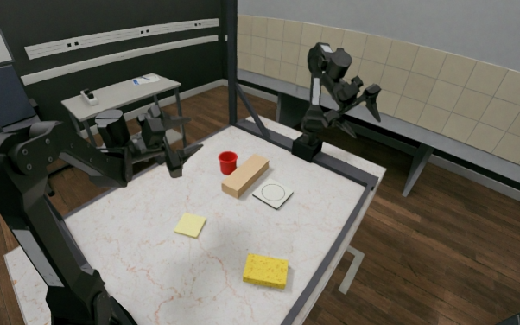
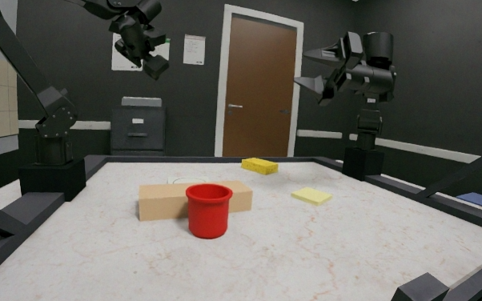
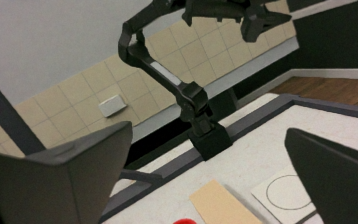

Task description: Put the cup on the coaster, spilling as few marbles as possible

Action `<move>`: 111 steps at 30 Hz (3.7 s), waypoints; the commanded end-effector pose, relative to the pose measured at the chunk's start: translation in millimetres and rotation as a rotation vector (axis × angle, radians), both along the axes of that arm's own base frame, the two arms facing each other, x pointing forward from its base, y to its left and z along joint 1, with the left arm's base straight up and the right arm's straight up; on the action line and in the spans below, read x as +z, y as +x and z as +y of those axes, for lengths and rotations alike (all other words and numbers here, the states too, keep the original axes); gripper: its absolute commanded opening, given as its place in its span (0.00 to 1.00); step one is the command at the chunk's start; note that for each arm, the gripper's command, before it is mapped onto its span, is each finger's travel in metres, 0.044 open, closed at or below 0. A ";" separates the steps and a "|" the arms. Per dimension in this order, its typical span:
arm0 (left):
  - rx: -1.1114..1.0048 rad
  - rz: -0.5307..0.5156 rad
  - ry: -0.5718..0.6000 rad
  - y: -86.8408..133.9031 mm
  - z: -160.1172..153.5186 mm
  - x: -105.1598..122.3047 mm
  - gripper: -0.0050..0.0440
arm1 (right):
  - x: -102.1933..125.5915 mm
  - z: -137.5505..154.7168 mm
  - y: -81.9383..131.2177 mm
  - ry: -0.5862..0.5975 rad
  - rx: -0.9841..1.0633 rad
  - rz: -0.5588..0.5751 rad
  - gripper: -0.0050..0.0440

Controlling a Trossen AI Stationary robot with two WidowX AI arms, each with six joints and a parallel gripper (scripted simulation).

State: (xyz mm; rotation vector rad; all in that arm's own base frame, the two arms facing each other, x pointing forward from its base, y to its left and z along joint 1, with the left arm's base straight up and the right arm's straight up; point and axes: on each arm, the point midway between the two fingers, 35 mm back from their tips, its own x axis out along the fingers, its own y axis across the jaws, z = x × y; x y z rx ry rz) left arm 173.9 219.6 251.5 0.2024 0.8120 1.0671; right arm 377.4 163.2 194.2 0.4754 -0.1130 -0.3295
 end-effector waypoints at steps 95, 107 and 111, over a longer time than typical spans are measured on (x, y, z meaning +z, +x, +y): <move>-0.795 0.675 -0.836 147.5 -401.7 -201.2 0.92 | -9.0 -0.2 -24.6 -0.460 0.600 0.354 0.92; -0.784 0.701 -0.833 141.8 -398.5 -249.4 0.92 | -9.0 -0.2 -24.6 -0.460 0.600 0.354 0.92; -0.784 0.701 -0.833 142.7 -399.1 -255.4 0.92 | -9.0 -0.2 -24.6 -0.460 0.600 0.354 0.92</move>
